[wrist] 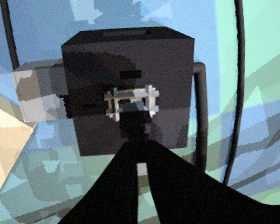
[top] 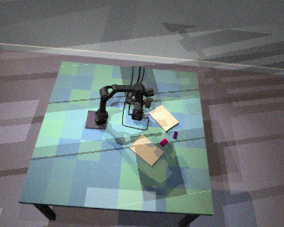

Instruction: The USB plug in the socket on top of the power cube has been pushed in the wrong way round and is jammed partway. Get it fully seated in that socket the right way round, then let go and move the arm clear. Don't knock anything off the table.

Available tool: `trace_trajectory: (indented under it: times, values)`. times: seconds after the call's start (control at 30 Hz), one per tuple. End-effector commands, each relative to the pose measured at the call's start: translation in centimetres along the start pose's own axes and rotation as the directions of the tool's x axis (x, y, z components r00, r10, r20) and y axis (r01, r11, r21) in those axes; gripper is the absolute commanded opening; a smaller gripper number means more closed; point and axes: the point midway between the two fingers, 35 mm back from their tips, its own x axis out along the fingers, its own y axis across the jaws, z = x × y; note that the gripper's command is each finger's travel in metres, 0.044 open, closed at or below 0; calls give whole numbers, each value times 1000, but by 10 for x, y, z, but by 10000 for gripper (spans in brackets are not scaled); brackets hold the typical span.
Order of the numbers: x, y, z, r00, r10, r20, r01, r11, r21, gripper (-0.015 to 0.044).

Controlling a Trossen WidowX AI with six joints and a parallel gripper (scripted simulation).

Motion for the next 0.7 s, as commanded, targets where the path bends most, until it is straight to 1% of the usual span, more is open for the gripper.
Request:
trace_trajectory:
  times: [0.0, 0.67]
  values:
    - [0, 0, -1, 1000, -1, -7, 1, 1000, -4, 0]
    - [3, 0, -1, 1000, -1, -10, 1, 1000, -4, 0]
